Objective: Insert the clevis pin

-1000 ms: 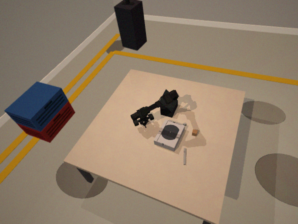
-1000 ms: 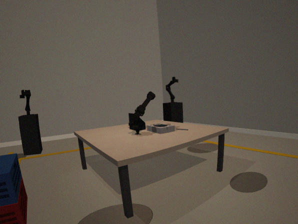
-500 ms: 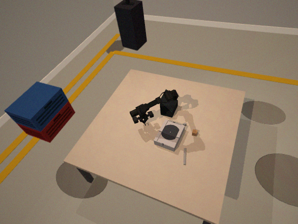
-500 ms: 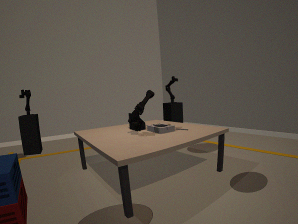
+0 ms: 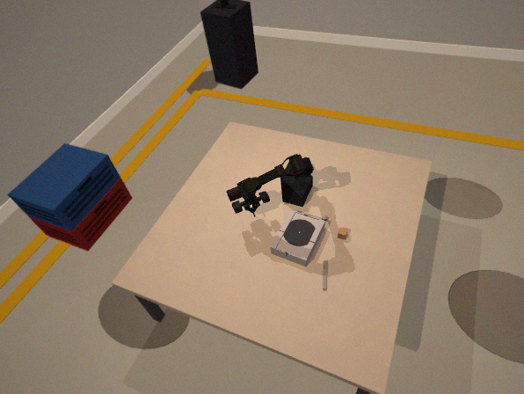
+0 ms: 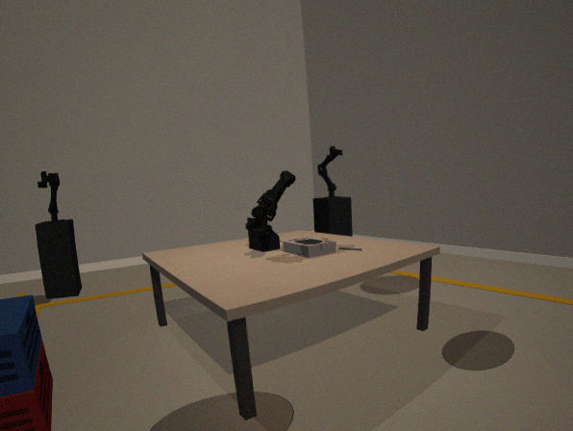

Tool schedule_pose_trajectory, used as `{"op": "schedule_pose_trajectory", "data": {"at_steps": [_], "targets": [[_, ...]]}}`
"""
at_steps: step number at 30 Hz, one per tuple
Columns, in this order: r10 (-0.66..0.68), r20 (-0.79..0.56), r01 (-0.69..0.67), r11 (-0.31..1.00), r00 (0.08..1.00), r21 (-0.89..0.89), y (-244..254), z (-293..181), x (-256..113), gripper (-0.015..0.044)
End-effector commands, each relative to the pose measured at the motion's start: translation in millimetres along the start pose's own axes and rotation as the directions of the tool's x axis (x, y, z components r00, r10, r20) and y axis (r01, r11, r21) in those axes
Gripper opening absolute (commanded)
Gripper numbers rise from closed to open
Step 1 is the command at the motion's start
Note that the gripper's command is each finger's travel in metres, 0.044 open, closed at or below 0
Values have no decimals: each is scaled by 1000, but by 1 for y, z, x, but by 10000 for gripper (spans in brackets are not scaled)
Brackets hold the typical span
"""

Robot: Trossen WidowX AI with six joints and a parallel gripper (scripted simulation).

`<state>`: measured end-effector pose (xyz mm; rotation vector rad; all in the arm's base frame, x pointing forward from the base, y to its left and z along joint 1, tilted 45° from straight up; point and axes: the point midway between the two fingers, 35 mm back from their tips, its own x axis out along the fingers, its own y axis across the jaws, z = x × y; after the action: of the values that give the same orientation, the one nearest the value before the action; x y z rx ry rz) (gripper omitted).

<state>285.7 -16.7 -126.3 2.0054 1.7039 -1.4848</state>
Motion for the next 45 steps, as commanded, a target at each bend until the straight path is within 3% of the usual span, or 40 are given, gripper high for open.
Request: {"op": "schedule_pose_trajectory", "data": {"at_steps": [1,45], "targets": [[1,3,-1,1000,1000,-4,0,0,-1,0],[-2,0,2,1000,1000,-5,0,0,68,0]]}}
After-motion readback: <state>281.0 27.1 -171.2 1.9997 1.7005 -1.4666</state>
